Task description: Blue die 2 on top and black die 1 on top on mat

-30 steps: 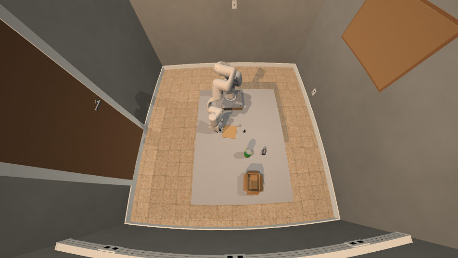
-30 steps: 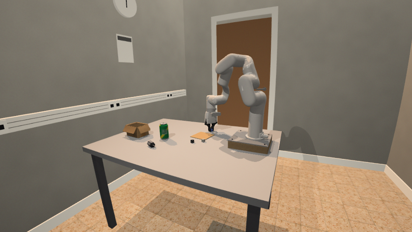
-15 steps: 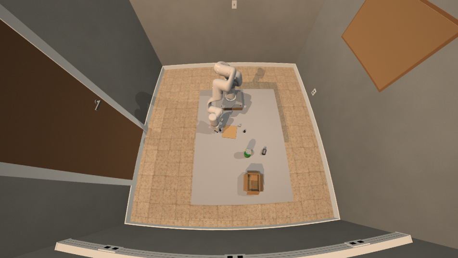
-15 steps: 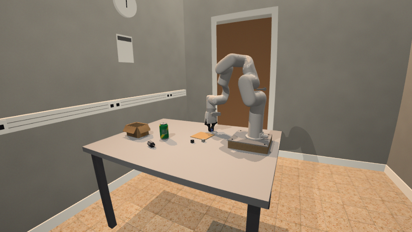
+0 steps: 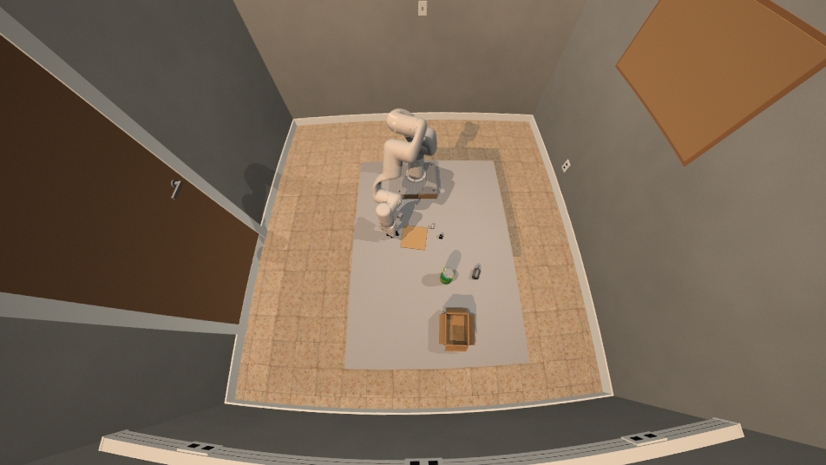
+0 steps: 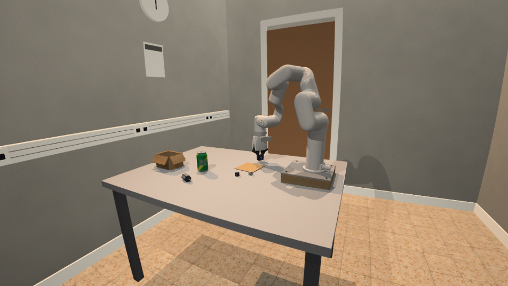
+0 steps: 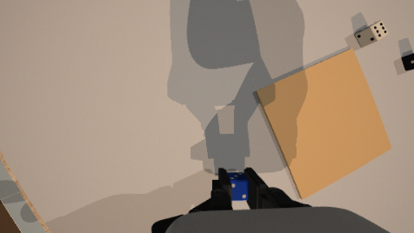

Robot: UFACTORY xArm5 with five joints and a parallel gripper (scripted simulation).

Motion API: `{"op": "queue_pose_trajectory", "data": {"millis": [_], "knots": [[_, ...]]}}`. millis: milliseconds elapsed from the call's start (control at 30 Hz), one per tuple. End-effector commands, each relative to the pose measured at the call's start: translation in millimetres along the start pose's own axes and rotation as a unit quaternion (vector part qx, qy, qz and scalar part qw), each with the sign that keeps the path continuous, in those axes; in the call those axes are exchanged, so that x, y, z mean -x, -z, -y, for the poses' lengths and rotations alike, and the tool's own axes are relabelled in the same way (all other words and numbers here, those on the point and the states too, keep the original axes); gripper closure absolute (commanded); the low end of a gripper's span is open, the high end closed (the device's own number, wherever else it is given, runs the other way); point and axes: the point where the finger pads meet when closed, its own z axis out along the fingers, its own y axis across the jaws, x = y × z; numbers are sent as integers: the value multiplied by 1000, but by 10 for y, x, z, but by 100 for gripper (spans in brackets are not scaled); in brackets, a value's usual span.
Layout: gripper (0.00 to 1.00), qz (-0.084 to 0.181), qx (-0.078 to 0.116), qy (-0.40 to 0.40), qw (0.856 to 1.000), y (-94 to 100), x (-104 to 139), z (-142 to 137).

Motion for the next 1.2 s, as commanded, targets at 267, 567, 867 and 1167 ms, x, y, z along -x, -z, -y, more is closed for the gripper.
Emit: {"op": "queue_pose_trajectory", "data": {"millis": [267,567,867,1167], "knots": [[85,2,0,0,1000,740,8,-20],[85,2,0,0,1000,891,6,-23],[85,1,0,55,998,894,-35,-313],[85,0,-3,207,978,901,-254,-1102]]}}
